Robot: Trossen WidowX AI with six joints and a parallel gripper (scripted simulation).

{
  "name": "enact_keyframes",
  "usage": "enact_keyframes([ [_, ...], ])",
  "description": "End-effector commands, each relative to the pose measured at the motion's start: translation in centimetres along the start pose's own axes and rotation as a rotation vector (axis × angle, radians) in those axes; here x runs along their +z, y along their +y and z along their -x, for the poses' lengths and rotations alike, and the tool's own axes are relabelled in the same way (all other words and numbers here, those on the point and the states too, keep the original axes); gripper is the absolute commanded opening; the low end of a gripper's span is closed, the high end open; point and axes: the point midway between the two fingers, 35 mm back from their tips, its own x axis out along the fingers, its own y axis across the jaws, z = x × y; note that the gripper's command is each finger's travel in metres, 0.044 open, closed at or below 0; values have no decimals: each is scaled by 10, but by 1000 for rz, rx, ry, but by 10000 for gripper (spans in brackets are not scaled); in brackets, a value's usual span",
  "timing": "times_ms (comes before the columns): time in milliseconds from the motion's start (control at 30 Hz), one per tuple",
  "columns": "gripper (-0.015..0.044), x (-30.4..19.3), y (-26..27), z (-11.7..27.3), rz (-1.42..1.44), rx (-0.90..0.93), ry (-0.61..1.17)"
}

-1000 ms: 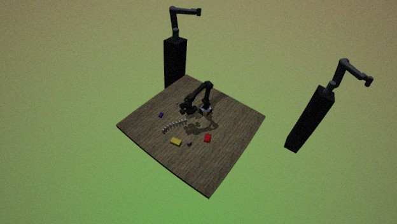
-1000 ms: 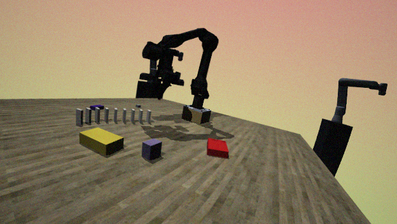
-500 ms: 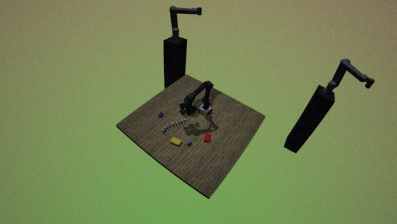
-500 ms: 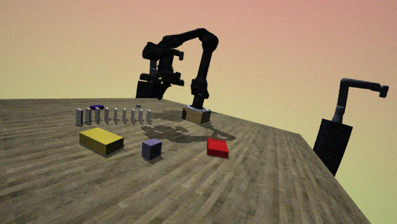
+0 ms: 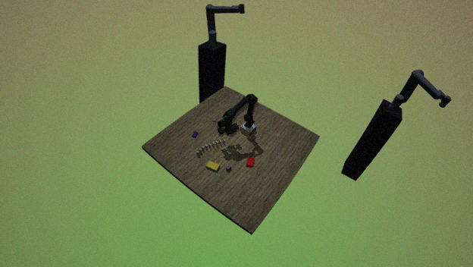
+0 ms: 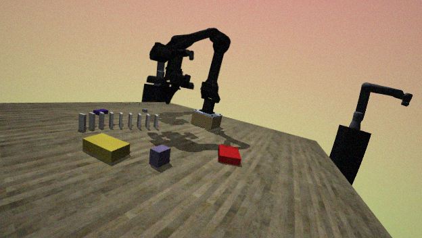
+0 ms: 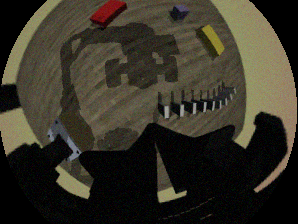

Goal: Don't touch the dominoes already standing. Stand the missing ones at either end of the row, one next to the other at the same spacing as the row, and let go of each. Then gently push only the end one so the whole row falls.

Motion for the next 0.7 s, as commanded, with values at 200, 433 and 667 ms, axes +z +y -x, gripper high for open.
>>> enact_keyframes([
  [200,0,0,1,-1,4,1,0],
  [433,0,-2,0,-79,4,2,0],
  [667,0,-2,0,-81,4,2,0],
])
